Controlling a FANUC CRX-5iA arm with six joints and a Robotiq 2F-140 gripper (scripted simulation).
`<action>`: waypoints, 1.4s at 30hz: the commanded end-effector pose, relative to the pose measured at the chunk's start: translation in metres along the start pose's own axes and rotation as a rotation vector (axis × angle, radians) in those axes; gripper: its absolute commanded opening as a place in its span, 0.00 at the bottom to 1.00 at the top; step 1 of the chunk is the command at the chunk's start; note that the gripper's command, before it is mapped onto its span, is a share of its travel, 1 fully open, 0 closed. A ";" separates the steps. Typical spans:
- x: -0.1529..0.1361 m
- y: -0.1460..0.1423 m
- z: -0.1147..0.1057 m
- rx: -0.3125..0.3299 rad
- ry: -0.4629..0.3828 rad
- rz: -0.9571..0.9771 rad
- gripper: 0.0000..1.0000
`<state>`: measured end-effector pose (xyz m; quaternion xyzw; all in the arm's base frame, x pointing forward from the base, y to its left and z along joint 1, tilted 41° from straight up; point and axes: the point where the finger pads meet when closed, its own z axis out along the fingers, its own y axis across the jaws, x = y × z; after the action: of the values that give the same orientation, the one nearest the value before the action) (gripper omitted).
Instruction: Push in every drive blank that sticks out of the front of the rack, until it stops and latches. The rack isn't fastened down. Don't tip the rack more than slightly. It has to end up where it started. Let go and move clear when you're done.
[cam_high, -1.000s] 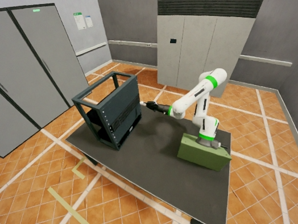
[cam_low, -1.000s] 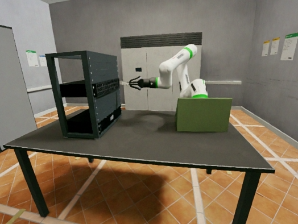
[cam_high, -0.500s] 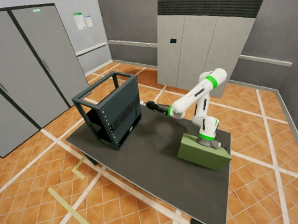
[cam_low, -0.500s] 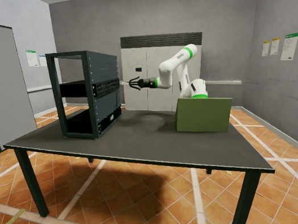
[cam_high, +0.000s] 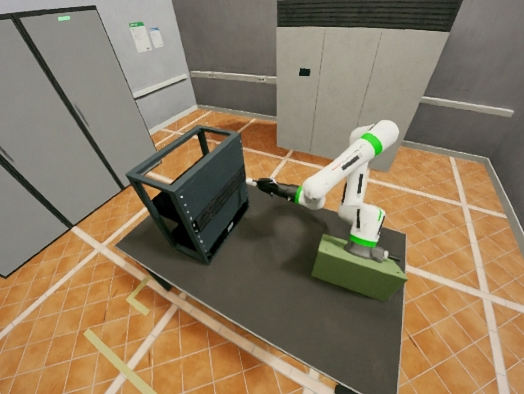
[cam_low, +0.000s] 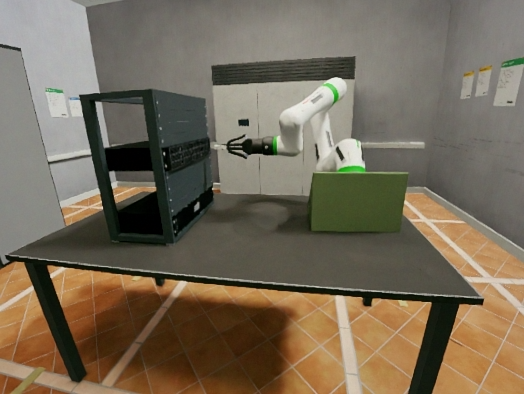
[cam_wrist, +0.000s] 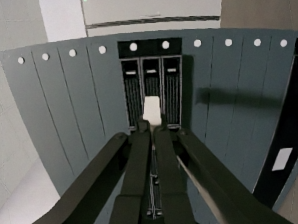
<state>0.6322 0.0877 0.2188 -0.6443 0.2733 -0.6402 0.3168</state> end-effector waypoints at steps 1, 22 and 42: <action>0.000 -0.001 0.000 0.001 0.000 0.000 0.10; 0.000 -0.001 0.003 0.001 0.000 0.000 0.10; 0.000 -0.001 0.013 0.001 0.000 0.000 0.10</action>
<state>0.6437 0.0884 0.2190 -0.6443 0.2733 -0.6402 0.3168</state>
